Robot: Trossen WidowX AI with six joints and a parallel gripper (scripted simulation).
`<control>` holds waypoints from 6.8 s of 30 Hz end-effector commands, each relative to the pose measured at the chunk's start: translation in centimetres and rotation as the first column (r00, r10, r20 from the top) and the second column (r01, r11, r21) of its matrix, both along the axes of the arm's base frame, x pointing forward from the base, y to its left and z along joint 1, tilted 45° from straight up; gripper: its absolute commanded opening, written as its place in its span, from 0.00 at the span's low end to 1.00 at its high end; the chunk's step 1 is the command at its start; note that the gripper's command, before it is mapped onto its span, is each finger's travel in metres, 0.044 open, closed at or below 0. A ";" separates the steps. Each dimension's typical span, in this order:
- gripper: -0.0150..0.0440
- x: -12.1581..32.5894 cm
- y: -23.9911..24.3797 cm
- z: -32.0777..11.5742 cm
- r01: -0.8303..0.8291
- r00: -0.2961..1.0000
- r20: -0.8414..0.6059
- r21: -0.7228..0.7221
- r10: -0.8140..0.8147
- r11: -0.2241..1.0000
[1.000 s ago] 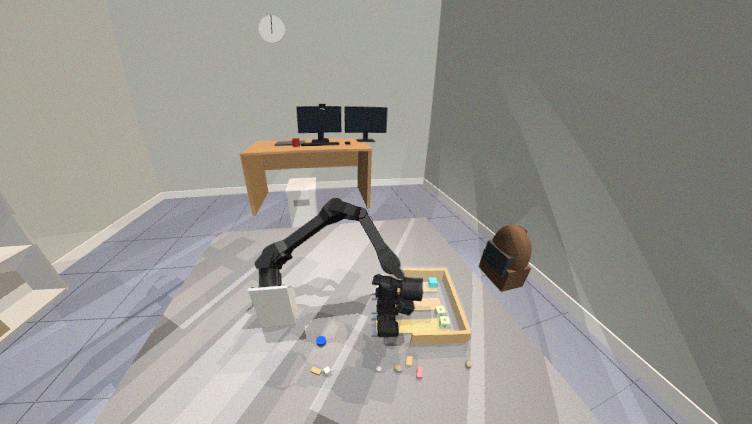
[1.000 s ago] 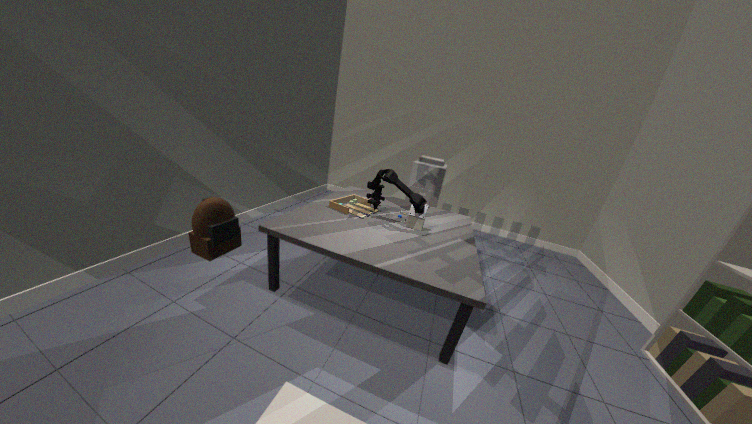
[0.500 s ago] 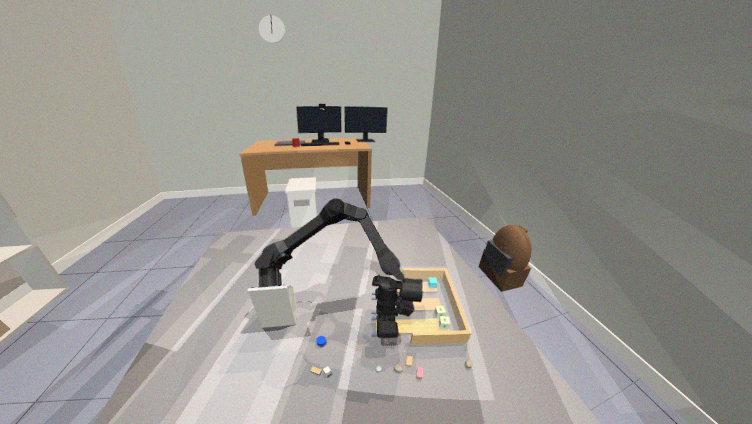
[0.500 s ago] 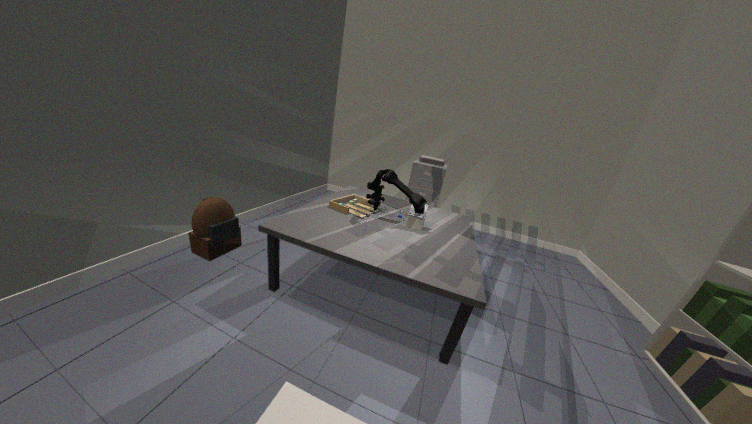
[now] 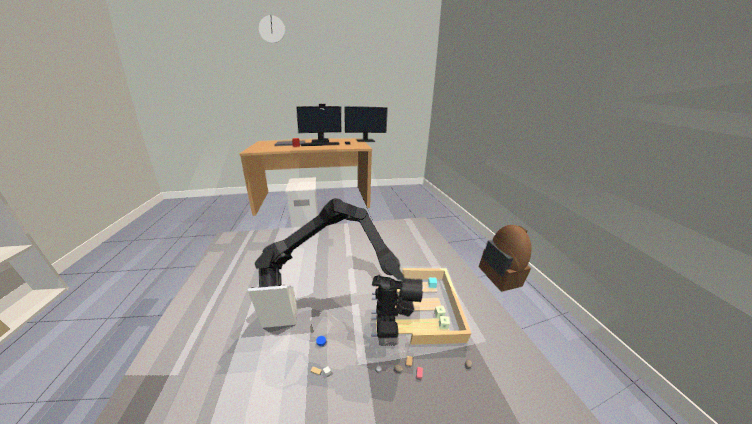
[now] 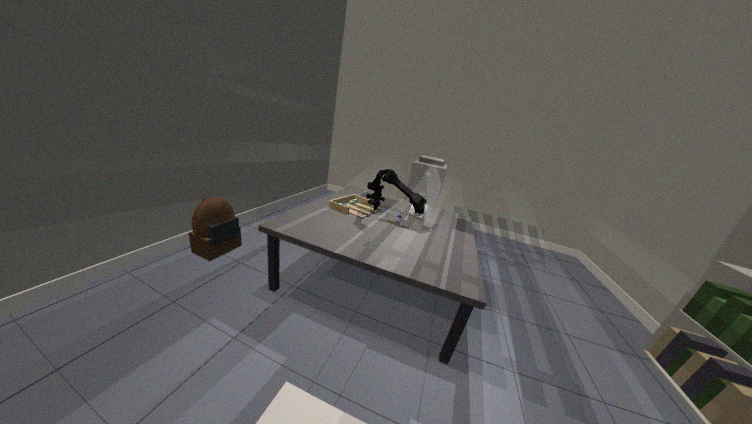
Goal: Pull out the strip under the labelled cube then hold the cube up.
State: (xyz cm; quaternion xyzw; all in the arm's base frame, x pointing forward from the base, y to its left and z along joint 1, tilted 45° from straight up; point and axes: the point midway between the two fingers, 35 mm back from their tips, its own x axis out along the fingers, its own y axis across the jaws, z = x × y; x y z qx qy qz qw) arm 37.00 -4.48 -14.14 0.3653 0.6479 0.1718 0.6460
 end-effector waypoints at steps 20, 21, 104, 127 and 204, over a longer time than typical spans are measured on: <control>0.25 -0.2 0.3 -0.1 0.003 1.000 0.001 0.004 -0.003 1.000; 0.25 -0.4 0.3 -0.1 0.003 1.000 0.001 0.004 -0.003 1.000; 0.25 -12.5 3.9 1.2 0.003 1.000 -0.007 0.006 -0.003 1.000; 0.25 -15.7 4.8 1.6 0.003 1.000 -0.009 0.007 -0.003 1.000; 0.88 -12.1 0.3 4.4 0.114 0.987 -0.114 0.013 -0.111 0.993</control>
